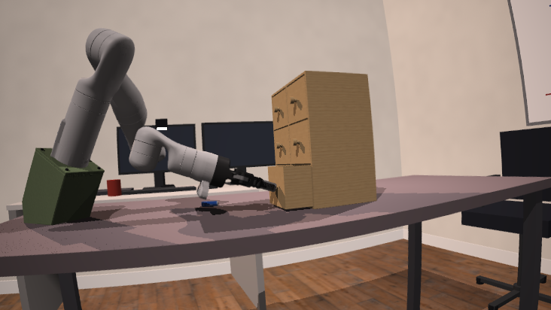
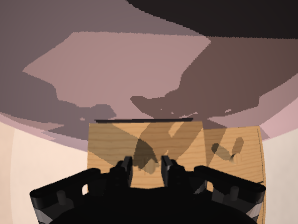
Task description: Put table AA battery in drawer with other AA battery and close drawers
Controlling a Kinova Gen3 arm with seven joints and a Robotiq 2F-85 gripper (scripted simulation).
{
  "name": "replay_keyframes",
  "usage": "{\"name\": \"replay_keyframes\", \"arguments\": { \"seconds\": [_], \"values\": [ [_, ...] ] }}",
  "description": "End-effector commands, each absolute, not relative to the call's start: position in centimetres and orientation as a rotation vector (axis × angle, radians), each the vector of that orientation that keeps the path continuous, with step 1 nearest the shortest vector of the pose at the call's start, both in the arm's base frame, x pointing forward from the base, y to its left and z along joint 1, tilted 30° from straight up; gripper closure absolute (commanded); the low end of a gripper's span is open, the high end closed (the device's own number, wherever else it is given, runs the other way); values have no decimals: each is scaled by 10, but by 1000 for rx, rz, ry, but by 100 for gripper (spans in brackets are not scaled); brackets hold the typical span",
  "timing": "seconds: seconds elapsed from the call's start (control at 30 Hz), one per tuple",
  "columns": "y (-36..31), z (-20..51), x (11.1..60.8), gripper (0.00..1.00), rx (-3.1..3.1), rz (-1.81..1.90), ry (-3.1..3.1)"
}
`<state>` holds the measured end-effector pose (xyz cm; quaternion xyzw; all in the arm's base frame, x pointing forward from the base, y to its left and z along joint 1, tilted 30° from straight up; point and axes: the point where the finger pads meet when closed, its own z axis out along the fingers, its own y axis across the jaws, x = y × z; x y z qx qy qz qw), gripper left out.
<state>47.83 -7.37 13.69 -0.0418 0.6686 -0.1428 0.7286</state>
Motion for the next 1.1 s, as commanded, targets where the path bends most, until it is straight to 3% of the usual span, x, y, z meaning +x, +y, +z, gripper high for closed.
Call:
{"name": "replay_keyframes", "arguments": {
  "seconds": [0.0, 1.07],
  "values": [
    [-73, 137, 478, 67, -92, -315, 1472],
    [-72, 116, 433, 67, -92, -315, 1472]
  ]
}}
